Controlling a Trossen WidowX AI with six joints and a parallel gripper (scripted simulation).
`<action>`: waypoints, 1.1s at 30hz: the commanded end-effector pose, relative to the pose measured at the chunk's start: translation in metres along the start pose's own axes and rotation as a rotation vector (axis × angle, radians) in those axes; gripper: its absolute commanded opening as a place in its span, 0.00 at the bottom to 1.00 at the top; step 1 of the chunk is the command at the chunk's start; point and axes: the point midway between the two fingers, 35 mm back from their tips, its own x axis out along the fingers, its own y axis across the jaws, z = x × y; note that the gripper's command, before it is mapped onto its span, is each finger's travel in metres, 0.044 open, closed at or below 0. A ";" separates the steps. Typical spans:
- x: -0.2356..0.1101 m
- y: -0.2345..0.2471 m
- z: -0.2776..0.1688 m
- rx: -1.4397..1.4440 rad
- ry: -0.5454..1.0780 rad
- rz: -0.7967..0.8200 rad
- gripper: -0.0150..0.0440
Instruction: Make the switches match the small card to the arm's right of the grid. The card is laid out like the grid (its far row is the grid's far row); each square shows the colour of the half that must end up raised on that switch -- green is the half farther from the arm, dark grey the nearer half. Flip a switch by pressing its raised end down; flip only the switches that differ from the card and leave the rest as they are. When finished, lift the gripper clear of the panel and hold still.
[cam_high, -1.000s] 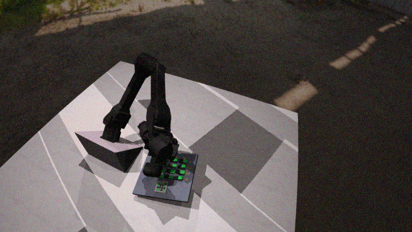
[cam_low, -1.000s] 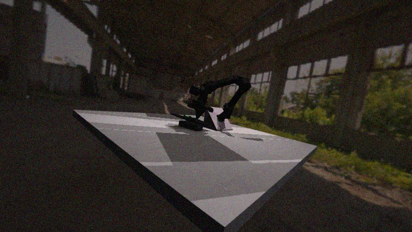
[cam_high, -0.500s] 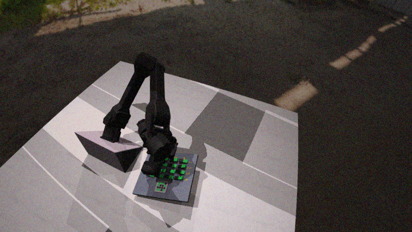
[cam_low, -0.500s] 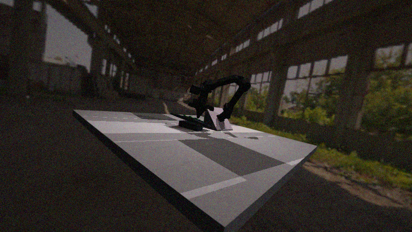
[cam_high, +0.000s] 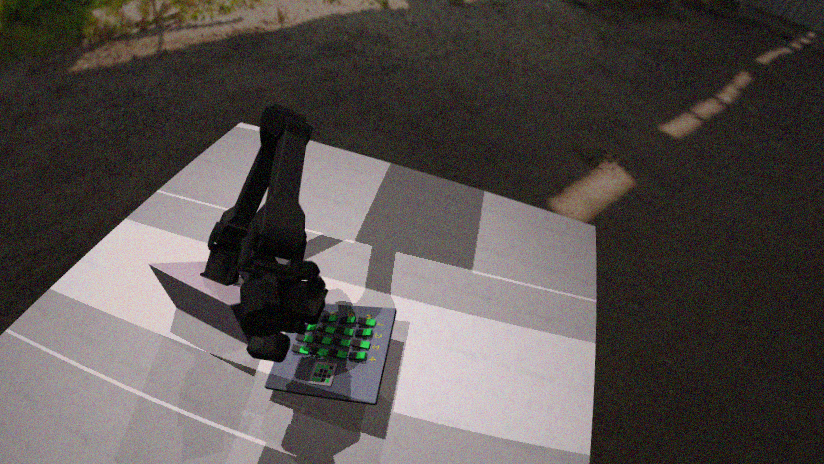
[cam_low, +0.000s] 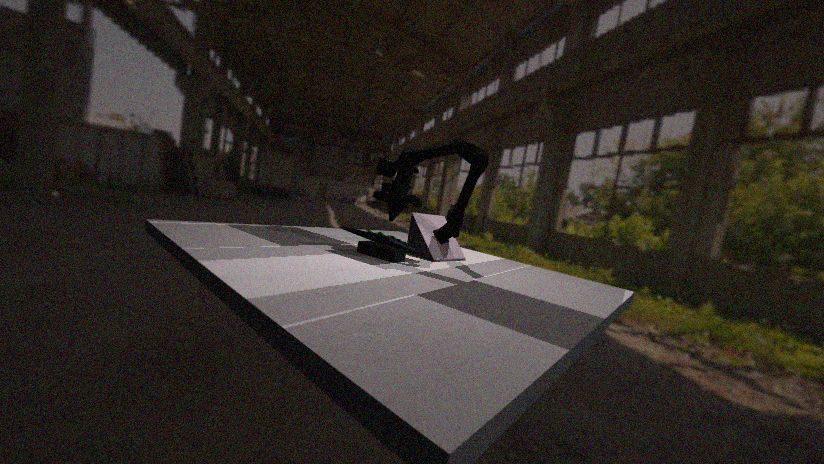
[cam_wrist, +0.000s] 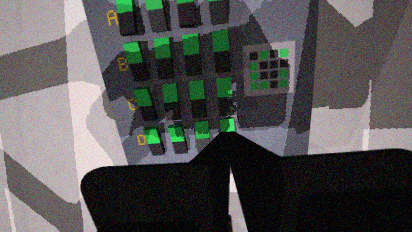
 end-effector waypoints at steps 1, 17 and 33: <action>0.008 -0.003 0.000 -0.017 -0.004 -0.005 0.25; 0.049 -0.003 0.000 -0.018 -0.025 -0.002 0.25; 0.059 -0.003 0.000 -0.018 -0.025 -0.002 0.25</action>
